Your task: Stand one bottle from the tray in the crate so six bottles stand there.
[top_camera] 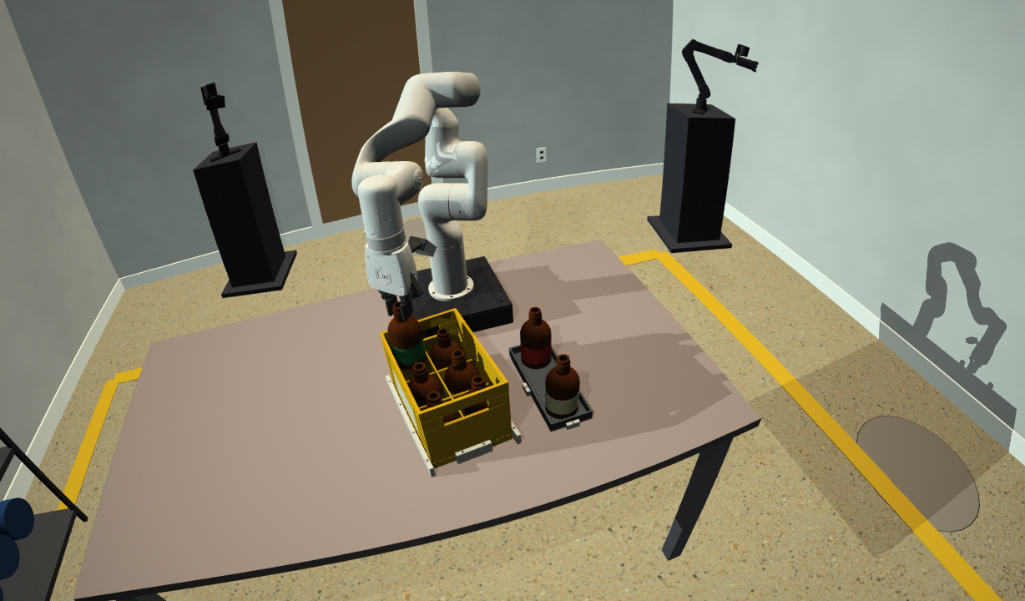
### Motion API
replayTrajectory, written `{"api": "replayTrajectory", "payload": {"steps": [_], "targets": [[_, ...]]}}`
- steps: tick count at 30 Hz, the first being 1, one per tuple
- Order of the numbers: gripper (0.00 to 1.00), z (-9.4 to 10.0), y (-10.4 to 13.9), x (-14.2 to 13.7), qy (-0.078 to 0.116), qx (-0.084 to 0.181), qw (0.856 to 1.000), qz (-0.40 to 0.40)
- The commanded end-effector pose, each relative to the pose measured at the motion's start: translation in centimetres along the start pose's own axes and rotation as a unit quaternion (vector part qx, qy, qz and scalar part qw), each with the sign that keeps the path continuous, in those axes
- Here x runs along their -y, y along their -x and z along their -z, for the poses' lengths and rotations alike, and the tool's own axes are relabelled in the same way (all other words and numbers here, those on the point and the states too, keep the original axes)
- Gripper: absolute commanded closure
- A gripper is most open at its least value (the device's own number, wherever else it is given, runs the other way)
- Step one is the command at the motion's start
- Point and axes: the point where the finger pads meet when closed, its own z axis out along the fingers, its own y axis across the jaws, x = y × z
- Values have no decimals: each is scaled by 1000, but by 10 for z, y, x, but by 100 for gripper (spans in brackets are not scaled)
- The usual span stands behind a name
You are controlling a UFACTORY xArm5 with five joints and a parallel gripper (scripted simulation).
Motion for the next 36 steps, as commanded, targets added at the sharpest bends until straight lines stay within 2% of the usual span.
{"api": "replayTrajectory", "payload": {"steps": [1,22,36], "targets": [[100,1,1,0,1,2,1000,0],[100,0,1,0,1,2,1000,0],[100,-7,1,0,1,2,1000,0]]}}
